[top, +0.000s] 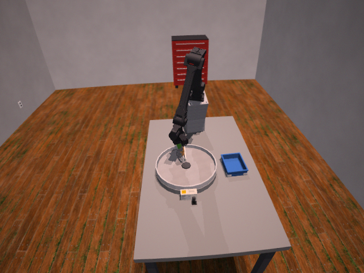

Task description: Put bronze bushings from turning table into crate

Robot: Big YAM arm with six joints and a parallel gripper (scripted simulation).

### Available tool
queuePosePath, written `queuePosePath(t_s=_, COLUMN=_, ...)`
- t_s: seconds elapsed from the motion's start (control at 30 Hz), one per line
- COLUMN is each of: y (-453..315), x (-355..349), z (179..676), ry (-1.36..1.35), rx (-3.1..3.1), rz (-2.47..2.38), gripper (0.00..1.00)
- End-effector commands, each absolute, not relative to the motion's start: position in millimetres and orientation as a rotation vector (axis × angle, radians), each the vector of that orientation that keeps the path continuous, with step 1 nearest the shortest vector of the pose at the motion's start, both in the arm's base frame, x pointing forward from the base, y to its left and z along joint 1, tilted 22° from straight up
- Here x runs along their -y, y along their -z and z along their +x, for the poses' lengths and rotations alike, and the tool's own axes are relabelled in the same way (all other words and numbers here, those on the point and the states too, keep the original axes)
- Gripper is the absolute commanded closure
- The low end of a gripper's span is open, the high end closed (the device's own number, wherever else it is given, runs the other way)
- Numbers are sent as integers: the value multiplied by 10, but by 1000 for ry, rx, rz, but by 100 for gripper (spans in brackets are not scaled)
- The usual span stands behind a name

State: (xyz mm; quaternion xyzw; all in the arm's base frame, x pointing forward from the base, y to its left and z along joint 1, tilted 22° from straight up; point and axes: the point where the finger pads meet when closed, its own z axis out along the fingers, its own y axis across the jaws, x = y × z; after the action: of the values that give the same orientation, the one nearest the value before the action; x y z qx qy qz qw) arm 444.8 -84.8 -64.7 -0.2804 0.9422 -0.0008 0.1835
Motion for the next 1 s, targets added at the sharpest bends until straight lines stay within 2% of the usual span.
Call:
queuePosePath(t_s=0.0, y=474, x=676, z=4831, ry=-5, rx=-2647, rz=-762, gripper=100)
queuePosePath(t_s=0.33, y=172, x=377, z=5481, ry=-2, rx=-2640, rz=-761, gripper=100)
queuePosePath(t_s=0.5, y=246, x=484, z=5340, ry=-12, rx=-2674, rz=-731, gripper=100)
queuePosePath(t_s=0.63, y=27, x=494, z=5562, ry=22, rx=-2612, rz=-726, gripper=100)
queuePosePath(t_s=0.97, y=51, x=485, z=5521, ry=18, rx=-2619, rz=-728, gripper=100)
